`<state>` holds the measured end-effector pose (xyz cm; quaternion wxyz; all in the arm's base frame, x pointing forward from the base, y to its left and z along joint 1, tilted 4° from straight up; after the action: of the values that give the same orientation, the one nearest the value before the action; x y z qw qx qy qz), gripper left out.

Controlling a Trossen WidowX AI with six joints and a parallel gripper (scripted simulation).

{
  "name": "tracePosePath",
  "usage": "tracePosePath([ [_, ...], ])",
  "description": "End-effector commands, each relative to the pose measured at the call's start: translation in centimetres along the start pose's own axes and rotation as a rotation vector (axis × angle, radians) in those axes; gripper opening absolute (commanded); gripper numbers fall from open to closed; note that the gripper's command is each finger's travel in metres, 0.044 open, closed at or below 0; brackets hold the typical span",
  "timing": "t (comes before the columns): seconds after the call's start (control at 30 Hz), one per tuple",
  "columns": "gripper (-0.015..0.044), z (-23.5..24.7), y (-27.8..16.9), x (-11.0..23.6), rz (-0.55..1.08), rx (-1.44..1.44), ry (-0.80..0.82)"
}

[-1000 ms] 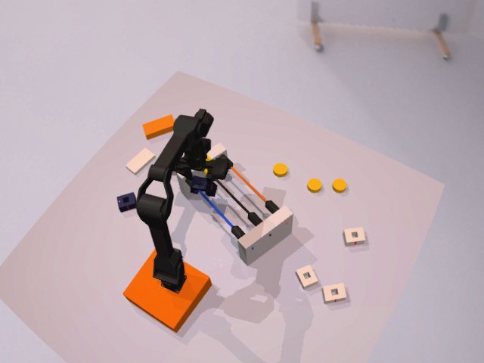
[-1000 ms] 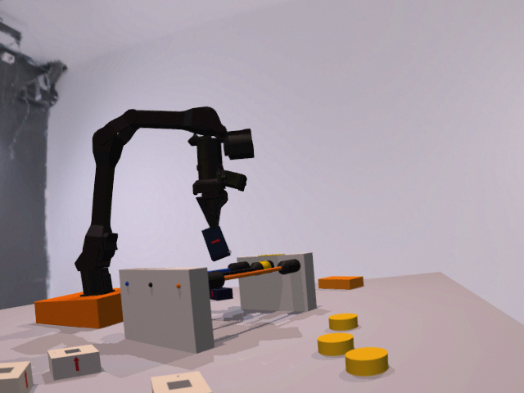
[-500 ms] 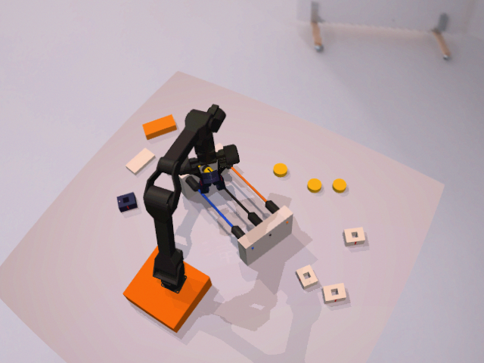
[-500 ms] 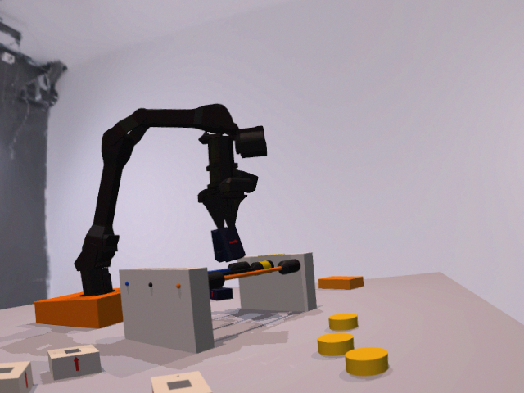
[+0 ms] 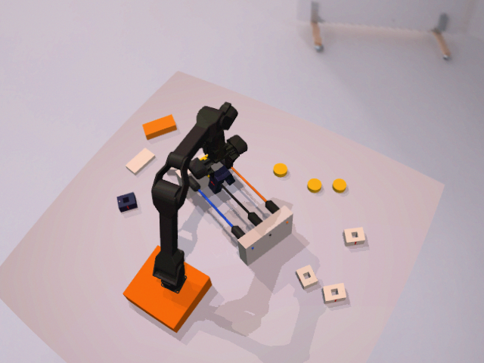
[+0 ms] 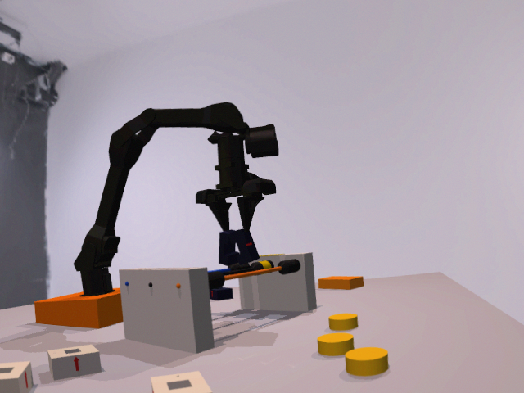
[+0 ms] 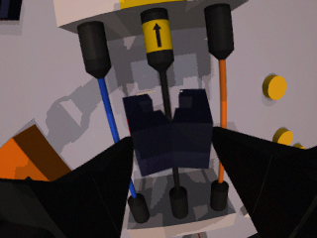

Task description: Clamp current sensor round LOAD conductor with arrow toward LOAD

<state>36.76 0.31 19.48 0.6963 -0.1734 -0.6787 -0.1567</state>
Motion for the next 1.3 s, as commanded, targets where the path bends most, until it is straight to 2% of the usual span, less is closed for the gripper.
tracePosePath([
  [0.0,0.0,-0.4,0.0,-0.1,0.002,0.044,-0.001],
  [1.17,0.0,-0.4,0.0,-5.7,0.002,0.044,-0.001],
  [1.27,0.0,-0.4,0.0,-5.3,0.0,0.041,0.001],
])
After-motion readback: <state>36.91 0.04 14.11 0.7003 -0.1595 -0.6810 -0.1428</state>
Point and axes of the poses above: the point midway between the two fingers, 35 mm back from their tips, its own x axis back along the fingers, its own z axis across the jaws, y = z × x, the point moved 5 cm from there along x, back along the fingers, and after that the axes turned 2 degrees about x, right-handed, at the moved point
